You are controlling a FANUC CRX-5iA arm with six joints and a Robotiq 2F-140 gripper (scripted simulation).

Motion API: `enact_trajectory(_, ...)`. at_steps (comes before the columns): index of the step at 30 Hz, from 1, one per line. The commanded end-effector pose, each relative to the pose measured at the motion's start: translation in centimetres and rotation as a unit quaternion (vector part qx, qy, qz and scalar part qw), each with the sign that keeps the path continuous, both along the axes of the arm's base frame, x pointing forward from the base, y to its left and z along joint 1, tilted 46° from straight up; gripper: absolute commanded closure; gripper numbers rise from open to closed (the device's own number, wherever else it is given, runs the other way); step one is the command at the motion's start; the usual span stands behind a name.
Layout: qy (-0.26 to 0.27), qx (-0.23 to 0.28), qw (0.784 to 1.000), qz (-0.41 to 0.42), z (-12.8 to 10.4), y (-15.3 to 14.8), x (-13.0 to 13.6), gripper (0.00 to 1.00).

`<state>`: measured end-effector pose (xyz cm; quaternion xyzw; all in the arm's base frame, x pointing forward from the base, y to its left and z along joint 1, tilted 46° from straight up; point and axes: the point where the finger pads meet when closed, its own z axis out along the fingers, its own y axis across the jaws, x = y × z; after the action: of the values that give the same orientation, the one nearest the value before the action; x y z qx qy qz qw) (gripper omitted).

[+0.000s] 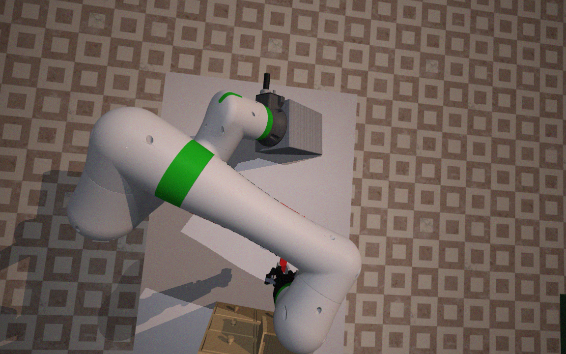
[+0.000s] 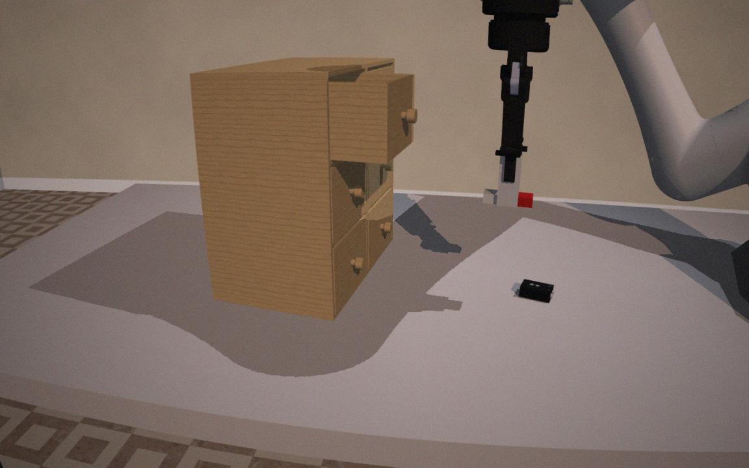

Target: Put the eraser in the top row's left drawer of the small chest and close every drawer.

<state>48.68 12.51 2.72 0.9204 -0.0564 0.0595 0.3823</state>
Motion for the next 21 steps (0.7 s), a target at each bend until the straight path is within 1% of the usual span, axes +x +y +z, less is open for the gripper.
enact_trajectory(1, 0.0, 0.0, 1.0, 0.0, 0.8, 0.9, -0.1, 0.89)
enact_trajectory(13, 0.0, 0.0, 1.0, 0.0, 5.1, 5.2, -0.4, 0.89)
enact_trajectory(15, 0.0, 0.0, 1.0, 0.0, 5.1, 5.2, -0.4, 0.89)
enact_trajectory(21, 0.0, 0.0, 1.0, 0.0, 7.3, 7.4, -0.6, 0.89)
